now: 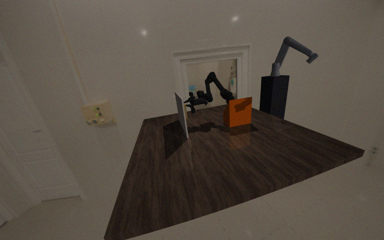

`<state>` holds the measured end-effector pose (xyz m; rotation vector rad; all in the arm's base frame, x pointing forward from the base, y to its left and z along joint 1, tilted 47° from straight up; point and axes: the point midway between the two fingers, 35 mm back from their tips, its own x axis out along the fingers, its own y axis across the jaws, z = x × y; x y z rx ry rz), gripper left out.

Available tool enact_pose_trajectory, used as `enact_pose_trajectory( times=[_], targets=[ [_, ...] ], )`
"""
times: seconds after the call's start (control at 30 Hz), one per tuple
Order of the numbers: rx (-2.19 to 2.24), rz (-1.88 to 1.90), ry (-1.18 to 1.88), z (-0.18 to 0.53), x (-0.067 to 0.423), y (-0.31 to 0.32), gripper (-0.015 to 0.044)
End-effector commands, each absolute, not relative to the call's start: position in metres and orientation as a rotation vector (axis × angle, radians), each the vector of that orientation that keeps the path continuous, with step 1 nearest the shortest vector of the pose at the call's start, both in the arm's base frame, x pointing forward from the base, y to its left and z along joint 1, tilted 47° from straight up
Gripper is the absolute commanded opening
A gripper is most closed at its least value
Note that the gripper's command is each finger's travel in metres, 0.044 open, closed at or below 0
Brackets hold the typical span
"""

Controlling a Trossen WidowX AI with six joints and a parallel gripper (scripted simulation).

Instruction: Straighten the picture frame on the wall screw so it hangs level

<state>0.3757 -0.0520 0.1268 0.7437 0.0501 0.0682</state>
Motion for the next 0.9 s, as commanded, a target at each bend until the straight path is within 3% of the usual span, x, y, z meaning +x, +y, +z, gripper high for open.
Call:
enact_pose_trajectory(
  times=[0.0, 0.2, 0.37, 0.6, 0.87],
  targets=[
    [0.741, 0.068, 0.05, 0.127, 0.376, -0.052, 0.0105],
    [0.741, 0.068, 0.05, 0.127, 0.376, -0.052, 0.026],
    [0.727, 0.068, 0.05, 0.128, 0.366, -0.055, 0.026],
    [0.596, 0.07, 0.049, 0.125, 0.278, -0.063, 0.026],
    [0.594, 0.061, 0.056, 0.133, 0.289, -0.053, 0.026]
  ],
)
